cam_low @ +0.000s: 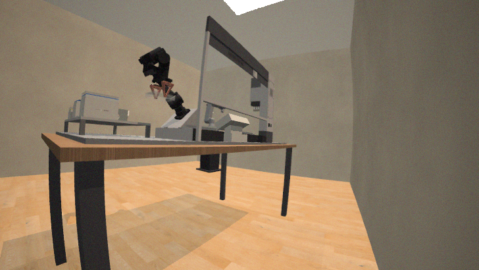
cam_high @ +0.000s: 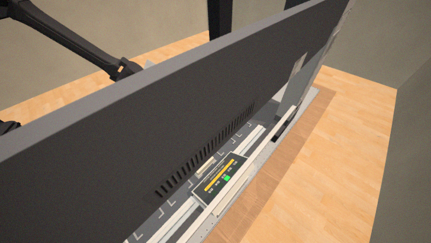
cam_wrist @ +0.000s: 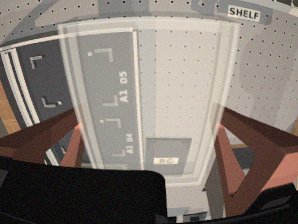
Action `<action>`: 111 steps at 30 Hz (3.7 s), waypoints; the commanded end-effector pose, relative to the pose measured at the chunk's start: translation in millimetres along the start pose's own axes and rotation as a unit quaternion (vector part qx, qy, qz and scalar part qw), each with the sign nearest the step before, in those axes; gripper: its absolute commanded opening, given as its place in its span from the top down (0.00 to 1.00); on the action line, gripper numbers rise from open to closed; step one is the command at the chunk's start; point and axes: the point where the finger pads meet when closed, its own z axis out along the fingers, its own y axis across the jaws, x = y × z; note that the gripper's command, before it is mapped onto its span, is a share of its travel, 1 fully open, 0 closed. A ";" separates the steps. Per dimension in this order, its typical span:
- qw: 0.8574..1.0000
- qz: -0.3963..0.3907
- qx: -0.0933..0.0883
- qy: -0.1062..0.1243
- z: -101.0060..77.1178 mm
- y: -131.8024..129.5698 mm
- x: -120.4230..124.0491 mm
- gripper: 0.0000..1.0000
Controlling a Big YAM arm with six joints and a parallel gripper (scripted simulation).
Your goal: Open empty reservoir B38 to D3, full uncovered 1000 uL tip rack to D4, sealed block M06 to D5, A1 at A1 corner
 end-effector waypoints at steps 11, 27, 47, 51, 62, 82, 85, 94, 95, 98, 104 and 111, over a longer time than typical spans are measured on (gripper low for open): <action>1.000 0.012 -0.006 -0.009 -11.2 2.0 -75.4 1.00; 1.000 0.012 -0.006 -0.011 -12.5 -0.5 -146.2 1.00; 1.000 0.014 -0.012 -0.015 -17.1 -0.6 -164.6 1.00; 1.000 0.014 -0.012 -0.015 -17.1 -0.6 -164.6 1.00; 1.000 0.006 -0.019 -0.017 -27.9 -2.2 -163.0 1.00; 1.000 0.004 -0.016 -0.013 -24.6 -2.5 -157.4 1.00; 1.000 0.004 -0.016 -0.013 -24.0 -2.5 -156.4 1.00; 1.000 0.010 -0.004 -0.010 0.3 -5.9 -158.6 1.00; 1.000 0.008 -0.002 -0.008 5.4 -4.2 -157.3 1.00; 1.000 0.005 0.001 -0.004 14.2 -1.6 -155.3 1.00; 1.000 0.005 0.001 -0.004 22.5 -1.5 -155.8 1.00; 1.000 0.006 -0.002 -0.007 30.3 -2.1 -157.4 1.00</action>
